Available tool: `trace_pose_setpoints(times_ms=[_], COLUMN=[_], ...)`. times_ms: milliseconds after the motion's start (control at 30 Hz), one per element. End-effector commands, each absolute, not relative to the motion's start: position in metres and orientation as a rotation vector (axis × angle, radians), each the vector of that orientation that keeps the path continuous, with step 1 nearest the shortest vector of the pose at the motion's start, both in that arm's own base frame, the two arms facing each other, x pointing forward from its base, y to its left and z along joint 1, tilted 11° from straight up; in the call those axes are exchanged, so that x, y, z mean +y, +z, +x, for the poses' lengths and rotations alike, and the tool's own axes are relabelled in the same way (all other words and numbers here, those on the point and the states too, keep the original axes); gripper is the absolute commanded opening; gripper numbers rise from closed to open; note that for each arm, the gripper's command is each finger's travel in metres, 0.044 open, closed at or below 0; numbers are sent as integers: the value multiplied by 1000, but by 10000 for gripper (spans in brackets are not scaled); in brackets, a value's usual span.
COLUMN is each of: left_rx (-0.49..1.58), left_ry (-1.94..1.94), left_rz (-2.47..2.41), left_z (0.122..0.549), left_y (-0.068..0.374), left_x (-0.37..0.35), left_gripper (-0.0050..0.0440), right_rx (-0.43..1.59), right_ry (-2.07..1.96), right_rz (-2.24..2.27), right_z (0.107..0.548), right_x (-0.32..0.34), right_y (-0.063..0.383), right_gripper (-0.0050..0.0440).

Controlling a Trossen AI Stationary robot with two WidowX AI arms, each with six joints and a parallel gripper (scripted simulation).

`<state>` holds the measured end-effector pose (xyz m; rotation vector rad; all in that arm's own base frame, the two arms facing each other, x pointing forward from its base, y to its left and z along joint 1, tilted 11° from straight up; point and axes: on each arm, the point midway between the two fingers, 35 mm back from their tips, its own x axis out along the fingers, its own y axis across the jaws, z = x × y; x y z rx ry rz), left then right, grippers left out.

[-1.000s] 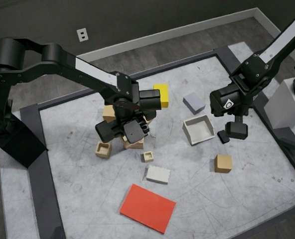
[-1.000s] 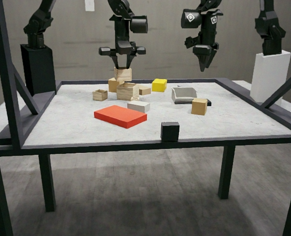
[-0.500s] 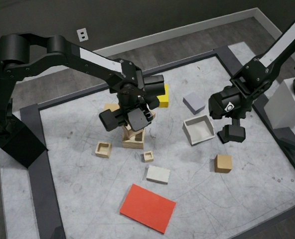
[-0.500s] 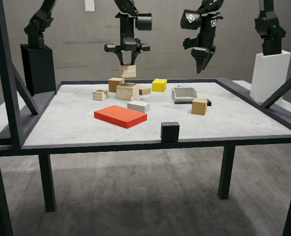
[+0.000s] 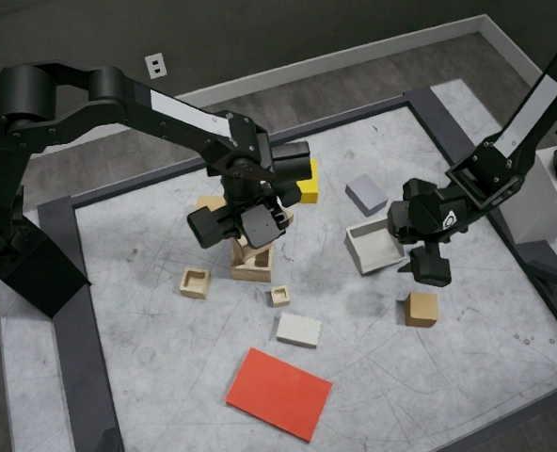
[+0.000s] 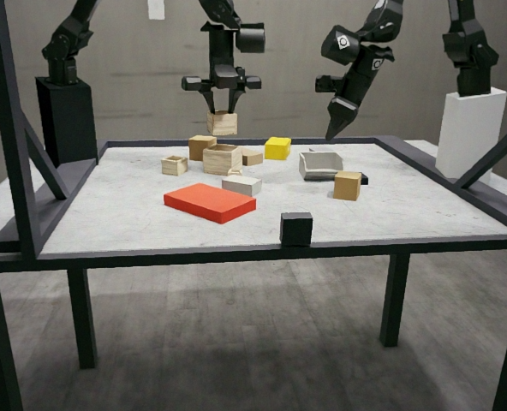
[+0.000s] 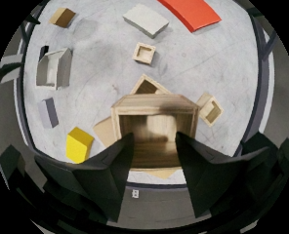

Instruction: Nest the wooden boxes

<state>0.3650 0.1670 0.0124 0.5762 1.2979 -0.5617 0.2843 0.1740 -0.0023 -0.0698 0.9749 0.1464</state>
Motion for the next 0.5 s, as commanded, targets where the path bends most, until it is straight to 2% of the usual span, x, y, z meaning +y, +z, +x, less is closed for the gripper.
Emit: trace_pose_setpoints(times_ms=[0,67,467], left_rx=[1273,1273,1273], left_ry=[-548,-548,-548], left_rz=[596,596,596], left_z=[371,371,371], left_y=[23,23,23], left_x=[170,170,170], left_gripper=[257,257,257], right_rx=[866,866,578], right_ry=[168,168,175], right_rz=[-83,-83,-104], right_z=[292,292,300], right_x=[181,181,188], right_y=[-1,-1,10], right_gripper=[400,400,400])
